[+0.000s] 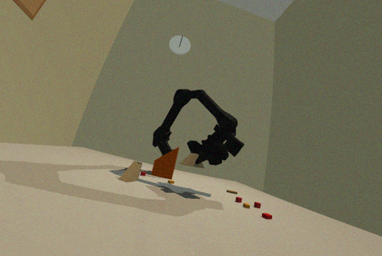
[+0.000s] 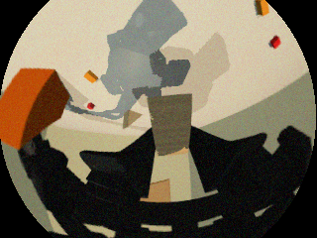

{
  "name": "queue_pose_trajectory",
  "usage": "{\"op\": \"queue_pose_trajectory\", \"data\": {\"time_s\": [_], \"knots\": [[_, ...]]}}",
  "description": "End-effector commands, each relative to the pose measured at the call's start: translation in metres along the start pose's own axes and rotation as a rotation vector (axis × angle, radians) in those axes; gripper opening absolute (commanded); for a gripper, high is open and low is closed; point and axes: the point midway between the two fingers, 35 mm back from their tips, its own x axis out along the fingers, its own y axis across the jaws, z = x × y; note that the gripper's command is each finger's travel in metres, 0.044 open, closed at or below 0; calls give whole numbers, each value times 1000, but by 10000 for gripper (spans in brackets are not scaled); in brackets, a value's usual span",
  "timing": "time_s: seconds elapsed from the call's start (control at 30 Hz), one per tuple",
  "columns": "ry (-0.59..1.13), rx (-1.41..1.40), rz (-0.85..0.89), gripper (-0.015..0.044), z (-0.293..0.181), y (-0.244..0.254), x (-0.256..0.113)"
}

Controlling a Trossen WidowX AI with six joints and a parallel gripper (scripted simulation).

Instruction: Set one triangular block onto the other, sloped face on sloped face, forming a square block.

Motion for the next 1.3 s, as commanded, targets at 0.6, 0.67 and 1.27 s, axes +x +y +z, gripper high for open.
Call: {"op": "queue_pose_trajectory", "data": {"time_s": [0.6,0.67,1.27], "knots": [[-410,-308,56,0,-7,10,12],[-454,-338,41,0,-8,10,12],[-759,-563,-221,0,-22,-1,10]]}}
